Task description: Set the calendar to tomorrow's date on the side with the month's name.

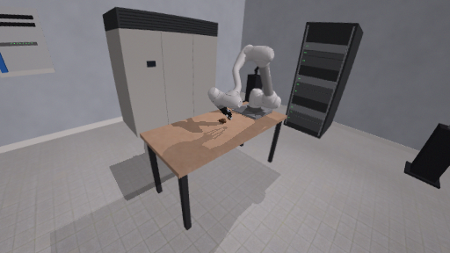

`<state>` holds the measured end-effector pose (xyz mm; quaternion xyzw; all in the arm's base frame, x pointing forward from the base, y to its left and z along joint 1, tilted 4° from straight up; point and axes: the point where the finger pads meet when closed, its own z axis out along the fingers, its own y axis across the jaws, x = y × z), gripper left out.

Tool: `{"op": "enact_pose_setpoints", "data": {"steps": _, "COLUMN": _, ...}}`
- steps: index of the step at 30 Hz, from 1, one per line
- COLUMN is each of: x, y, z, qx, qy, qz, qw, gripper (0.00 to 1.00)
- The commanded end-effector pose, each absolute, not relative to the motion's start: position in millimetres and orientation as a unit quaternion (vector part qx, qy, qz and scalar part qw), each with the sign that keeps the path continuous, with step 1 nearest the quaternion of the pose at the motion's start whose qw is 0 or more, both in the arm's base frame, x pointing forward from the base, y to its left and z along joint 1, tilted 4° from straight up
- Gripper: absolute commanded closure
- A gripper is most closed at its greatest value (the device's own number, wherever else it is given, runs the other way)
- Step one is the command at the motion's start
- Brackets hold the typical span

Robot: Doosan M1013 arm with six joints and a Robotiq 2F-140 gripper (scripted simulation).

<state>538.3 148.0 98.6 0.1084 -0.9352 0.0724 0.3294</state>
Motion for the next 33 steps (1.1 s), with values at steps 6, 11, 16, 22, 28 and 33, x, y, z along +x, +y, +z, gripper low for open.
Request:
{"op": "enact_pose_setpoints", "data": {"steps": 6, "x": 541.7, "y": 148.8, "z": 96.2, "qx": 0.106, "qy": -0.924, "qz": 0.076, "qw": 0.36, "gripper": 0.83}}
{"op": "enact_pose_setpoints", "data": {"steps": 11, "x": 541.7, "y": 148.8, "z": 96.2, "qx": 0.106, "qy": -0.924, "qz": 0.076, "qw": 0.36, "gripper": 0.83}}
{"op": "enact_pose_setpoints", "data": {"steps": 16, "x": 541.7, "y": 148.8, "z": 96.1, "qx": 0.106, "qy": -0.924, "qz": 0.076, "qw": 0.36, "gripper": 0.83}}
{"op": "enact_pose_setpoints", "data": {"steps": 22, "x": 541.8, "y": 148.7, "z": 95.2, "qx": 0.106, "qy": -0.924, "qz": 0.076, "qw": 0.36, "gripper": 0.83}}
{"op": "enact_pose_setpoints", "data": {"steps": 28, "x": 541.9, "y": 148.5, "z": 91.6, "qx": 0.106, "qy": -0.924, "qz": 0.076, "qw": 0.36, "gripper": 0.83}}
{"op": "enact_pose_setpoints", "data": {"steps": 33, "x": 542.1, "y": 148.4, "z": 88.7, "qx": 0.106, "qy": -0.924, "qz": 0.076, "qw": 0.36, "gripper": 0.83}}
